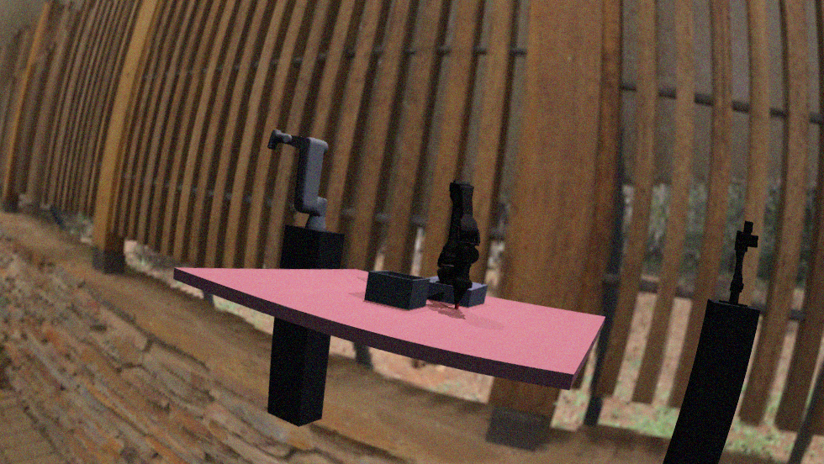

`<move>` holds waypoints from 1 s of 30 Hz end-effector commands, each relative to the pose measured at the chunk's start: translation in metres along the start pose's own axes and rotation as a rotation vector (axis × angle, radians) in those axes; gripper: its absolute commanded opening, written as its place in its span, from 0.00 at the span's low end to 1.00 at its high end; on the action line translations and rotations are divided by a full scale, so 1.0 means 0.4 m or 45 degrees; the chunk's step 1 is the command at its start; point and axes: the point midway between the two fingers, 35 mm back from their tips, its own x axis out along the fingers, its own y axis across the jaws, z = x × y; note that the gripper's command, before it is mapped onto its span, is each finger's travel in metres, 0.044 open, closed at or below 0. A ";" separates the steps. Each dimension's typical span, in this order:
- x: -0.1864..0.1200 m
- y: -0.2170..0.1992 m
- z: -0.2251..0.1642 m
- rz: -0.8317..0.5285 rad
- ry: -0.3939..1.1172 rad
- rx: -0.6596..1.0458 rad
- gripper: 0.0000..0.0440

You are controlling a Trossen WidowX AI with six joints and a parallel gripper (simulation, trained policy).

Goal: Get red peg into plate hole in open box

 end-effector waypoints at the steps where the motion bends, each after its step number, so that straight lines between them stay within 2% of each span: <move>1: -0.024 0.014 0.015 0.039 -0.038 -0.037 0.00; 18: -0.160 0.057 0.097 0.162 -0.228 -0.184 0.00; 30: -0.272 0.107 0.182 0.225 -0.339 -0.210 0.00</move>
